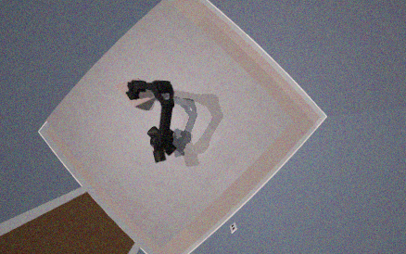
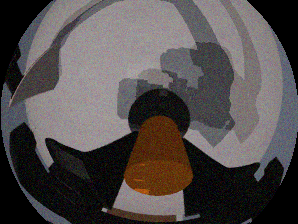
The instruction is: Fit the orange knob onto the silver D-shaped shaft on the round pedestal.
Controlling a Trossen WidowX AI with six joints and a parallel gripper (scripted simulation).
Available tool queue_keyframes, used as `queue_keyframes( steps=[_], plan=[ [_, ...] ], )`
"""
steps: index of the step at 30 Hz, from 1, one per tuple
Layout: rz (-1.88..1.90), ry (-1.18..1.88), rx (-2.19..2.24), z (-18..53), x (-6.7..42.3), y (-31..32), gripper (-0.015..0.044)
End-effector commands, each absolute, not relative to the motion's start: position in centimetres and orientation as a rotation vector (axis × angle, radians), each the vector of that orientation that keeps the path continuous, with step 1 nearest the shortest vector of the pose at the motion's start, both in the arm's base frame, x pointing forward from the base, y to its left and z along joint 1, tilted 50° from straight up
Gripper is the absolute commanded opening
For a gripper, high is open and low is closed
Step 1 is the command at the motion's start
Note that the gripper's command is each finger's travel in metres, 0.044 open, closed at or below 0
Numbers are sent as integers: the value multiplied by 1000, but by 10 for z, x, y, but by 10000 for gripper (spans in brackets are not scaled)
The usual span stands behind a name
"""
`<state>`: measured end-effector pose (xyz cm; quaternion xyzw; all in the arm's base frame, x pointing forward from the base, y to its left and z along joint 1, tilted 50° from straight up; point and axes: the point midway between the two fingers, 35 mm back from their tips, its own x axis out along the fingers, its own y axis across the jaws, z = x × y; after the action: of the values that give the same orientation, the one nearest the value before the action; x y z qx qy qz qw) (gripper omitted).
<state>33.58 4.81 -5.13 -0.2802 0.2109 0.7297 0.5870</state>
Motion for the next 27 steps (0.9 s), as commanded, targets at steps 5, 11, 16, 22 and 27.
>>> queue_keyframes(
  steps=[5,11,16,22,27],
  plan=[
    [1695,492,-645,-57,334,53,0],
    [1701,490,-653,-57,334,54,0],
    [1701,490,-653,-57,334,54,0],
    [1701,490,-653,-57,334,54,158],
    [1701,490,-653,-57,334,54,289]
  ],
)
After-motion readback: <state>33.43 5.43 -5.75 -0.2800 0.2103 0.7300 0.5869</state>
